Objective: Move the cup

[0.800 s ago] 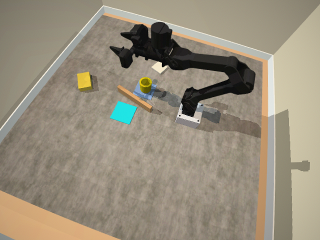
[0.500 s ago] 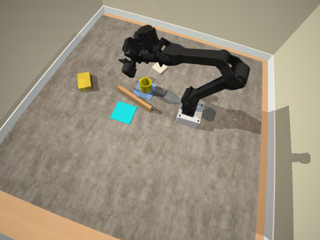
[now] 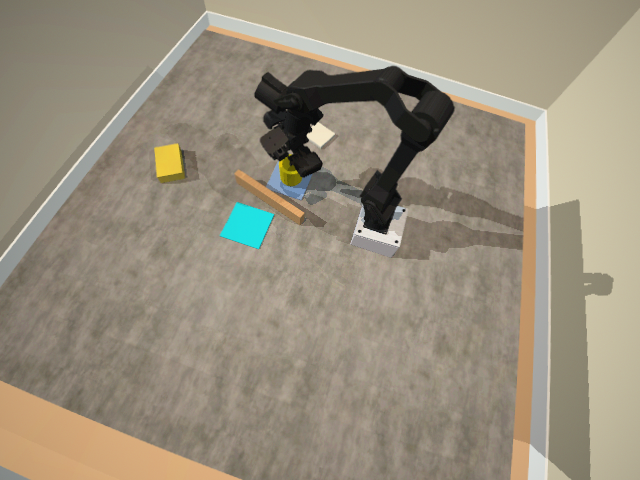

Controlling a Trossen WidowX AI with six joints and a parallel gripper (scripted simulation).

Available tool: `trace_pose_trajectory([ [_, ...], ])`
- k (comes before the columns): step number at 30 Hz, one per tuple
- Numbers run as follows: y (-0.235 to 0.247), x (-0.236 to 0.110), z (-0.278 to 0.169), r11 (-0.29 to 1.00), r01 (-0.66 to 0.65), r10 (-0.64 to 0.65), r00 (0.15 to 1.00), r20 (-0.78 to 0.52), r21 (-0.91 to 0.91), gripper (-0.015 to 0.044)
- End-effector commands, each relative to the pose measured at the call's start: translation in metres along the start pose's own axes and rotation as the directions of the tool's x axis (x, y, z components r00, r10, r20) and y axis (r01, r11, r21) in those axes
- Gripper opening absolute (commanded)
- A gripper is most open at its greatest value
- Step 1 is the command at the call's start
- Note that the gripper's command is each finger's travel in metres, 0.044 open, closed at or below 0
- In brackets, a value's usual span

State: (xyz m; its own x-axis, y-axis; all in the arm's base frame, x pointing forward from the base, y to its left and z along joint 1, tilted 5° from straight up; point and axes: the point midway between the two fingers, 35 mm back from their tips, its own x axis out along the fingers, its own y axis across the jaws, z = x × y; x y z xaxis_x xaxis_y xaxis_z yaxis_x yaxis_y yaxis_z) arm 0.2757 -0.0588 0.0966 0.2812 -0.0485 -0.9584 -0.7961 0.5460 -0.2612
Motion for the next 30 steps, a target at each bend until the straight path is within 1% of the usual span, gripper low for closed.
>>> trace_pose_trajectory([
  [1,0.019,0.006,-0.015,0.971,-0.188,0.181,0.982,-0.061,-0.148,0.0166],
  [11,0.020,0.008,-0.017,0.971,-0.188,0.181,0.982,-0.061,-0.148,0.0166],
  [30,0.024,0.039,-0.018,0.971,-0.188,0.181,0.982,-0.061,-0.148,0.0166],
])
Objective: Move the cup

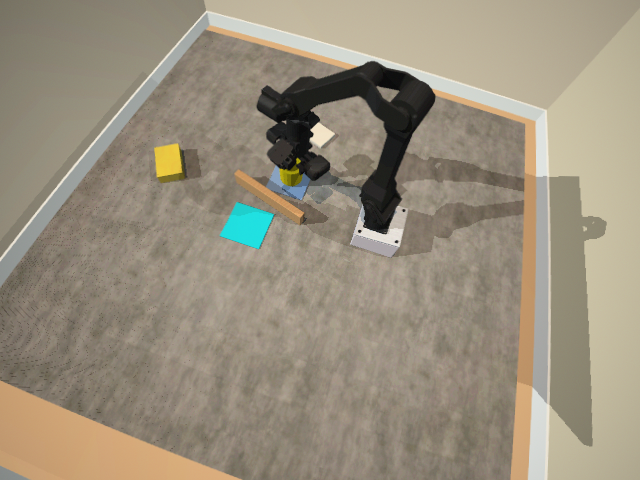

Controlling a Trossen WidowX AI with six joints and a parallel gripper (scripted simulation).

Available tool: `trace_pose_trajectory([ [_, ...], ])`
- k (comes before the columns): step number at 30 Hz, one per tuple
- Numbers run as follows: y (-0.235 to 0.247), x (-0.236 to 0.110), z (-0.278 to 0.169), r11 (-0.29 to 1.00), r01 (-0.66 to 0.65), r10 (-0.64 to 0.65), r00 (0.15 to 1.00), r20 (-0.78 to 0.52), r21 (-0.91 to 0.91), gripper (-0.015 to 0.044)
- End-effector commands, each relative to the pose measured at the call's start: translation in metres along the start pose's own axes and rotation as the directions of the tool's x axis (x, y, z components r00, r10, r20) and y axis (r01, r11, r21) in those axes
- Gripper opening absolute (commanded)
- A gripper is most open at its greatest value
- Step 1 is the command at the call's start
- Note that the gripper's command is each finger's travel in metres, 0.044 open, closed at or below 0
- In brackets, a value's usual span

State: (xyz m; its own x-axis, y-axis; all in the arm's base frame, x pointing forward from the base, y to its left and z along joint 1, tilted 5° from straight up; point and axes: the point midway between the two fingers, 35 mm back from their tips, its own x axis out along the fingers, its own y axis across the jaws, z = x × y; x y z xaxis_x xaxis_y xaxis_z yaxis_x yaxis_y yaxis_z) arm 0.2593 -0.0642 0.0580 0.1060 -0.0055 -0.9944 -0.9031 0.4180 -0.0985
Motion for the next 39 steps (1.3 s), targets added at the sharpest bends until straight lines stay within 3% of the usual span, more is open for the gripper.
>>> trace_pose_trajectory([
  [1,0.003,0.009,0.000,1.000,-0.009,0.009,1.000,0.003,-0.002,0.0166],
  [26,0.005,0.038,0.000,1.000,-0.009,0.009,1.000,0.003,-0.002,0.0166],
  [39,0.003,0.036,-0.001,1.000,-0.004,0.004,1.000,0.000,-0.003,0.0080],
])
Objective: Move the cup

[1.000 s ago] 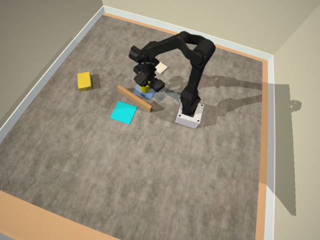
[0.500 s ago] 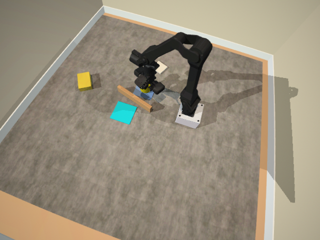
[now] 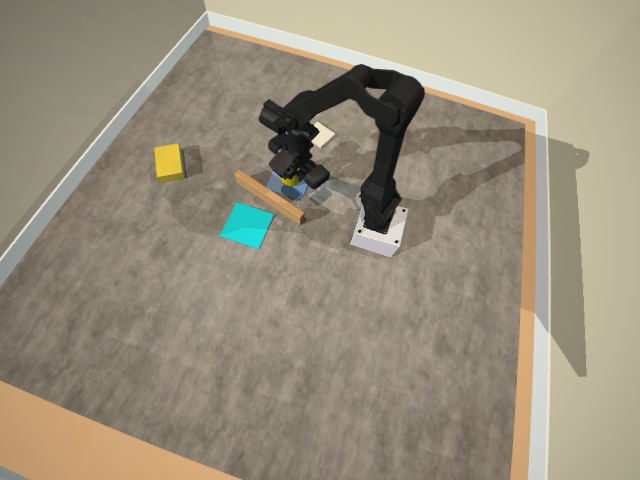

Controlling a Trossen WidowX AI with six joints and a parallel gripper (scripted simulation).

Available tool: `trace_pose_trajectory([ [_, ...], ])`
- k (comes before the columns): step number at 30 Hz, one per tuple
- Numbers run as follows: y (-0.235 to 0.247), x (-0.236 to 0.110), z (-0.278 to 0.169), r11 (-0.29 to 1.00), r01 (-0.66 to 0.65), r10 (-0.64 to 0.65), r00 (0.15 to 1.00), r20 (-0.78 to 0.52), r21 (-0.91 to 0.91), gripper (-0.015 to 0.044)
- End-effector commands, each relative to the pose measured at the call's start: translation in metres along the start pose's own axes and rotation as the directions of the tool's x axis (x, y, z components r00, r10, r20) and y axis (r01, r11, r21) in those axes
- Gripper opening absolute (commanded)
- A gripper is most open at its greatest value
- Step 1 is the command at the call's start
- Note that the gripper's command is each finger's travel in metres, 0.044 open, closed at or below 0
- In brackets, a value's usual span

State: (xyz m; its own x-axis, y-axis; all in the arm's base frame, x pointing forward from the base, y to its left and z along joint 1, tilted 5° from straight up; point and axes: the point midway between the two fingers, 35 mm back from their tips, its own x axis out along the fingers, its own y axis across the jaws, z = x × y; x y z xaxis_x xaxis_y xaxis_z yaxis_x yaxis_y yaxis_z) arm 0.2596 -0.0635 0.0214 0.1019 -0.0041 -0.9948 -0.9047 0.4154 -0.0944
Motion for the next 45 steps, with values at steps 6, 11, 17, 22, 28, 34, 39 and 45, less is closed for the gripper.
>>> trace_pose_trajectory([
  [6,0.000,0.000,0.000,1.000,0.000,0.000,1.000,0.000,0.000,0.0040],
  [11,0.000,0.000,0.000,1.000,0.000,0.000,1.000,0.000,0.000,0.0000],
  [17,-0.002,-0.013,0.000,1.000,0.000,0.000,1.000,0.001,0.000,0.0000],
  [22,-0.002,-0.033,0.000,1.000,-0.002,0.002,1.000,0.002,0.000,0.0000],
  [28,-0.002,-0.056,0.000,1.000,-0.003,0.003,1.000,0.002,0.000,0.0000],
  [34,0.001,-0.073,-0.002,1.000,-0.004,0.004,1.000,0.003,0.000,0.0000],
  [39,0.002,-0.069,-0.003,1.000,-0.007,0.007,1.000,-0.002,0.003,0.0000],
  [45,0.002,-0.069,-0.003,1.000,-0.007,0.007,1.000,-0.002,0.003,0.0000],
])
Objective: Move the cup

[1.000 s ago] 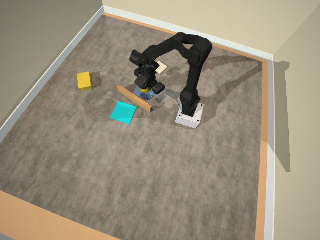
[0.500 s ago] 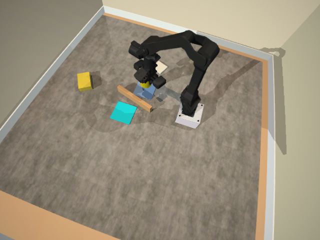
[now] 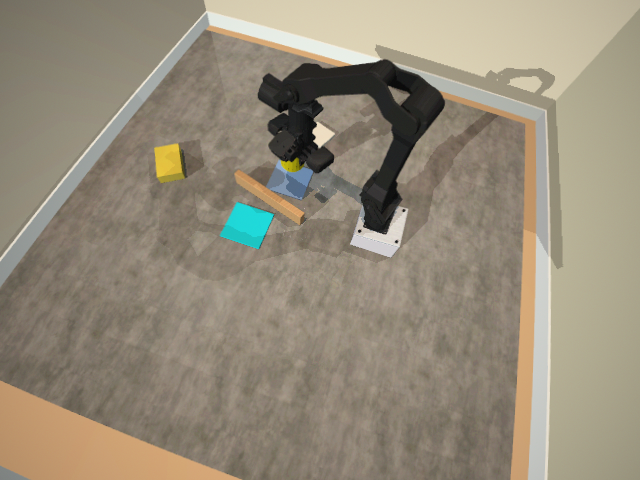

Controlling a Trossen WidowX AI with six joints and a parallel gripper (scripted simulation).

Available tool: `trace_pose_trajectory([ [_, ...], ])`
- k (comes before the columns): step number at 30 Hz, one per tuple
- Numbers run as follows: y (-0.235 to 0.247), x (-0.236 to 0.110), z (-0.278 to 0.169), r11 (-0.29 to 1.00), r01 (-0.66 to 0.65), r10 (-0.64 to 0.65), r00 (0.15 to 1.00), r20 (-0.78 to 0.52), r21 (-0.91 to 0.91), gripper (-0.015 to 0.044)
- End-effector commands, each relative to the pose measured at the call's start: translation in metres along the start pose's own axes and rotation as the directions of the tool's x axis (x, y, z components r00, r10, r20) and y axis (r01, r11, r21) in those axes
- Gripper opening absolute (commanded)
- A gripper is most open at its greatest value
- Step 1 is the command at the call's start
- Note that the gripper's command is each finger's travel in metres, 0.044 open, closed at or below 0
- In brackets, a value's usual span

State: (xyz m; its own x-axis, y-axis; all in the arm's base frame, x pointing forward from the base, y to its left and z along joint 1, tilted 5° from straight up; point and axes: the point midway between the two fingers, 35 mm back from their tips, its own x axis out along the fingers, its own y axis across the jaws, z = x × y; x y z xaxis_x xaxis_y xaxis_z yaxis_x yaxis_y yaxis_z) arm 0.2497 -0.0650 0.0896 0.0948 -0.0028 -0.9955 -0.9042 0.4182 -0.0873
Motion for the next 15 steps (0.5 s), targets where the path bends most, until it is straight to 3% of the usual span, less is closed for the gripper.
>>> trace_pose_trajectory([
  [1,-0.0001,0.0003,0.0001,1.000,0.000,0.000,1.000,0.000,0.000,0.0000],
  [15,0.0012,0.0000,0.0094,1.000,0.001,-0.001,1.000,0.002,-0.001,0.0000],
])
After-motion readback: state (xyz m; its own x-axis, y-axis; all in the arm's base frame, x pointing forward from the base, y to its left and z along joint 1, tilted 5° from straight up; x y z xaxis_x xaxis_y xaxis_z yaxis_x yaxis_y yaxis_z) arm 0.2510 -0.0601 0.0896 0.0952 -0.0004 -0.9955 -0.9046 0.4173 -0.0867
